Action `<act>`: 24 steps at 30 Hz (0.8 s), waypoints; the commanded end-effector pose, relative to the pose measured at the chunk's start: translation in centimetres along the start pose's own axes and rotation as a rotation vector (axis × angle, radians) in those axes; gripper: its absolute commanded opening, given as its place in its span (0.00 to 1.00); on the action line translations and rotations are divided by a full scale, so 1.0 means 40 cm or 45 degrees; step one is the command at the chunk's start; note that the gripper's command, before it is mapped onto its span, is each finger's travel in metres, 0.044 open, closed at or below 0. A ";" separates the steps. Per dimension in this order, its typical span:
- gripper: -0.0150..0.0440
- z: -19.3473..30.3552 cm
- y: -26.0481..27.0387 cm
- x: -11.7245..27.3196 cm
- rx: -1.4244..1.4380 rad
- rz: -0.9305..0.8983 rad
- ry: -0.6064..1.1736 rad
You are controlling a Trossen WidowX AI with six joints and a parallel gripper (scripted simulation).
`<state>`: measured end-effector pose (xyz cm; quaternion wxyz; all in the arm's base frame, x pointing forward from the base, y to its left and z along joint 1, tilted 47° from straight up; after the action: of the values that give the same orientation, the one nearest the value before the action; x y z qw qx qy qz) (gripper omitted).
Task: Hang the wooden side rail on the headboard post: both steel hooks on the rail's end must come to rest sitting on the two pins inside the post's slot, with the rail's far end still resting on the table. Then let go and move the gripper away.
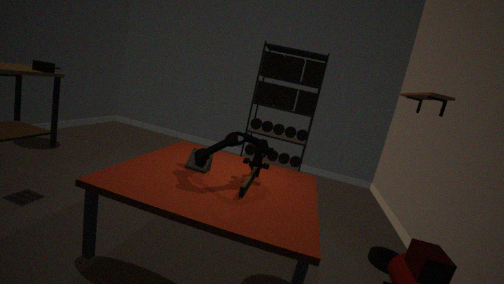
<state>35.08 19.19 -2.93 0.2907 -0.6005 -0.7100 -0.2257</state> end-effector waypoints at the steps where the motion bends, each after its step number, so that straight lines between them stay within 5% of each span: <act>1: 0.25 0.005 -0.001 0.003 0.003 -0.008 0.005; 24: 0.25 0.005 -0.001 -0.006 0.003 -0.008 0.005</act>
<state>35.06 19.02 -3.18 0.2905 -0.5998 -0.7107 -0.2254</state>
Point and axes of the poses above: the point midway between the two fingers, 35 mm back from their tips, its own x axis back along the fingers, its own y axis across the jaws, z = x × y, the point moved 6 cm from there along x, back along the fingers, and after that the axes turned 3 degrees about x, right-handed, at the moved point
